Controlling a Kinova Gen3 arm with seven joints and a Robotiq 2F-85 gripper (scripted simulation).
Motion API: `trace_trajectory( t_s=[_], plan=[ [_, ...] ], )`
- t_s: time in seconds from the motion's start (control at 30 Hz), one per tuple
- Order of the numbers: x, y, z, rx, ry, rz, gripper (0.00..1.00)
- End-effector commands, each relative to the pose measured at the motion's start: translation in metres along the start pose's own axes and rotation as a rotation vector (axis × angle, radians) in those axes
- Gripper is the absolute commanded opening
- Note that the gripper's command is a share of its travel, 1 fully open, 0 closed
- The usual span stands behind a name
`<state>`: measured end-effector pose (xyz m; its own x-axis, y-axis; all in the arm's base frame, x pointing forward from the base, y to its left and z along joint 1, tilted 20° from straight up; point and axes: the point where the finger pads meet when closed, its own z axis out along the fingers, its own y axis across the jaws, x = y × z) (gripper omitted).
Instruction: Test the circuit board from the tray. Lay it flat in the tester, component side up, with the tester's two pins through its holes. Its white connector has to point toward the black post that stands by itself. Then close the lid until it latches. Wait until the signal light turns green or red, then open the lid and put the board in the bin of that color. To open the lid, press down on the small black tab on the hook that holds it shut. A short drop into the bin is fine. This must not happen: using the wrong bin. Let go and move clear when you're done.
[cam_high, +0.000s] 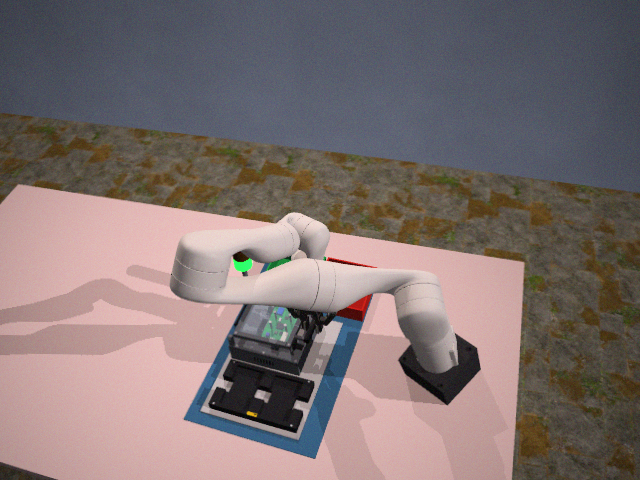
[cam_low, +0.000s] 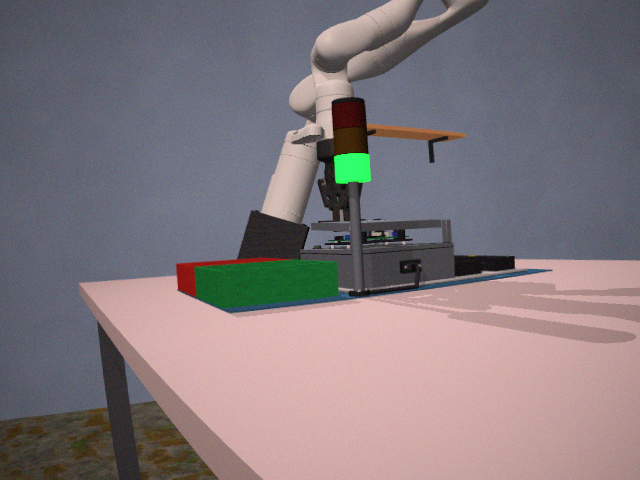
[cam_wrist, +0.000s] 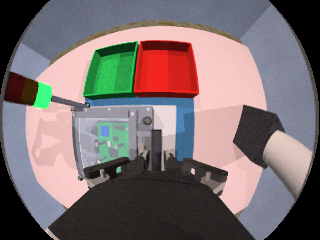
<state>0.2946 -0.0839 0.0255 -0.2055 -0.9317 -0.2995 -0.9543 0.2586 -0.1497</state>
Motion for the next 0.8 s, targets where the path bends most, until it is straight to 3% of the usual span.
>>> trace_trajectory(
  t_s=[0.0, 0.2, 0.23, 0.77],
  plan=[
    [0.0001, 0.0013, 0.0007, 0.0, 0.0, 0.001, 0.26],
    [0.0001, 0.0013, 0.0007, 0.0, 0.0, 0.001, 0.26],
    [0.0001, 0.0013, 0.0007, 0.0, 0.0, 0.001, 0.0],
    [0.0001, 0.0013, 0.0007, 0.0, 0.0, 0.001, 0.0]
  ],
)
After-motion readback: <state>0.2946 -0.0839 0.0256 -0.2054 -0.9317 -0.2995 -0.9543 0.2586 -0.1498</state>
